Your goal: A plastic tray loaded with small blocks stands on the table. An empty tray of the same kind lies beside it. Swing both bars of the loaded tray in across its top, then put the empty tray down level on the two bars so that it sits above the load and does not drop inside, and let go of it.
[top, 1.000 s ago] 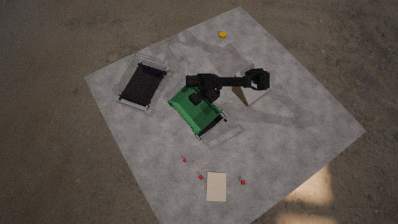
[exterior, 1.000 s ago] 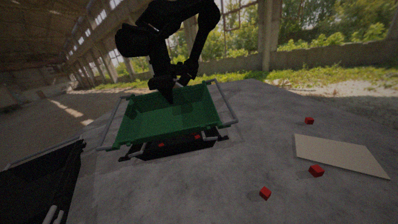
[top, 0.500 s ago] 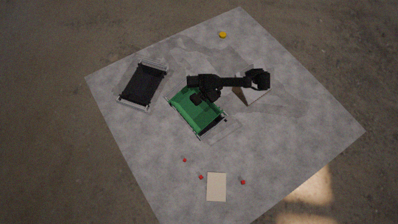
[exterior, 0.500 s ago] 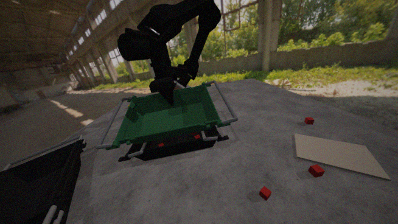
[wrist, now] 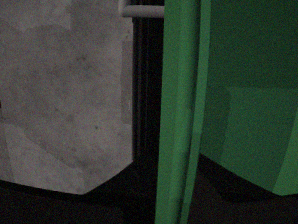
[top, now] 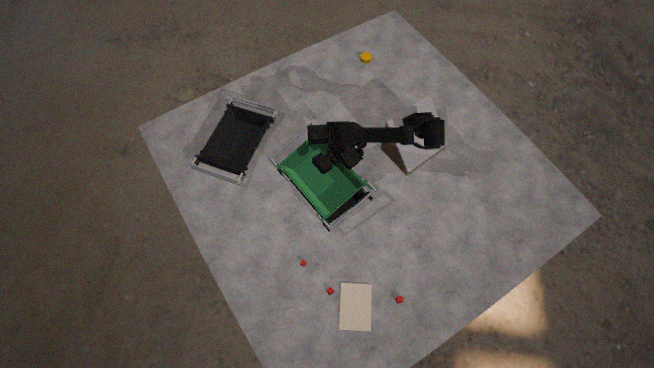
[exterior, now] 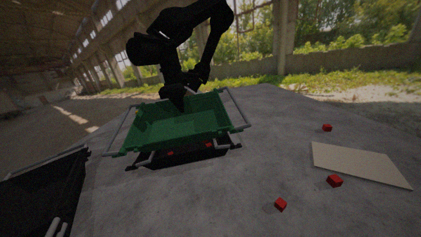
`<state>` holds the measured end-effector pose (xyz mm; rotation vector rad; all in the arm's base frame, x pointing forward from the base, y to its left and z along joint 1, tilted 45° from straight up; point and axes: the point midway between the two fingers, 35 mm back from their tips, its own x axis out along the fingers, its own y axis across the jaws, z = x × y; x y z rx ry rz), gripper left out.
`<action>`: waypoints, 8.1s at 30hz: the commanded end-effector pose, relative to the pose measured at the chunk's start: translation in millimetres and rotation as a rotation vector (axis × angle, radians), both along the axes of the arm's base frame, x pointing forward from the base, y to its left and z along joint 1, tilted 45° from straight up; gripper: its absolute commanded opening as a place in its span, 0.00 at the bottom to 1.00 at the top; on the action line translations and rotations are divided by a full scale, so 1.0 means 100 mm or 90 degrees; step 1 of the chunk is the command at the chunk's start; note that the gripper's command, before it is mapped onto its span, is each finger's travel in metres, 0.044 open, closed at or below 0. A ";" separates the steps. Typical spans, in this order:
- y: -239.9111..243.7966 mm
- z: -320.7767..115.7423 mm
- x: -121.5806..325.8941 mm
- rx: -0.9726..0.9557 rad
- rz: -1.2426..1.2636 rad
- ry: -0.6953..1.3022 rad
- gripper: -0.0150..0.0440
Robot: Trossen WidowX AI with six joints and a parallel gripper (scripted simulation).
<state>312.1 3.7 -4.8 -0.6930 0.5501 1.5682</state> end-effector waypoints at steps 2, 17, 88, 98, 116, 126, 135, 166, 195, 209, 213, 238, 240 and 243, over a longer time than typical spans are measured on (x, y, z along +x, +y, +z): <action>0.04 -0.03 -0.04 -0.004 0.010 0.009 0.25; 0.04 -0.03 -0.04 -0.004 0.010 0.009 0.25; 0.08 -0.09 -0.08 -0.003 0.010 0.009 0.25; 0.10 -0.11 -0.08 -0.002 0.006 0.005 0.25; 0.13 -0.15 -0.12 -0.003 0.010 0.009 0.25; 0.13 -0.15 -0.12 -0.003 0.010 0.009 0.25; 0.13 -0.15 -0.12 -0.003 0.010 0.009 0.25; 0.16 -0.19 -0.13 -0.002 0.007 0.006 0.25; 0.18 -0.21 -0.15 -0.003 0.010 0.009 0.25; 0.18 -0.21 -0.15 -0.003 0.010 0.009 0.25; 0.18 -0.21 -0.15 -0.003 0.010 0.009 0.25; 0.24 -0.27 -0.17 -0.003 0.010 0.009 0.25; 0.24 -0.27 -0.17 -0.003 0.010 0.009 0.25; 0.24 -0.27 -0.17 -0.003 0.010 0.009 0.25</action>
